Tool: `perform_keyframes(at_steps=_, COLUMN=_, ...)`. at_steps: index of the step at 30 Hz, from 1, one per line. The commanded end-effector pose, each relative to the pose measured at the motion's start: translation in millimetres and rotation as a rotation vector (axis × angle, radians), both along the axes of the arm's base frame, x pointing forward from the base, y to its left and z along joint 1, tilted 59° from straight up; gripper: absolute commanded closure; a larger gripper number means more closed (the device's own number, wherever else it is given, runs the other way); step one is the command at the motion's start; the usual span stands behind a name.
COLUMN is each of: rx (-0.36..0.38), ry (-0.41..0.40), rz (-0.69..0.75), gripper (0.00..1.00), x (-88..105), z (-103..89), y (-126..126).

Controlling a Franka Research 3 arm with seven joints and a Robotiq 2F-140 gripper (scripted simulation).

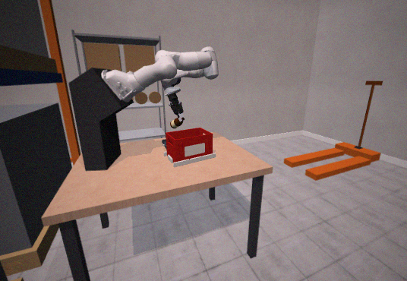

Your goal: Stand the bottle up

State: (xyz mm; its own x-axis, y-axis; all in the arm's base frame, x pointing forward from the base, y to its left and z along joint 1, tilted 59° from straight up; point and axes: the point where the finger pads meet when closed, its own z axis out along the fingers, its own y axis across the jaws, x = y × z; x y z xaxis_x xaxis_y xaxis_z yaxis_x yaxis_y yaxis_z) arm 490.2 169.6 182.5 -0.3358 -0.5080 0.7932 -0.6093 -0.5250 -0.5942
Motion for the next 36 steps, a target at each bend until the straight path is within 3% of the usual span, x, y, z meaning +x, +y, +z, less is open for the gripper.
perform_keyframes(at_steps=1, rx=0.001, ry=-0.007, rz=0.0, gripper=1.0, x=0.0, z=1.4, y=0.9)
perform_keyframes(at_steps=36, rx=-0.015, ry=-0.023, rz=-0.015, gripper=1.0, x=0.8, z=2.1, y=1.5)
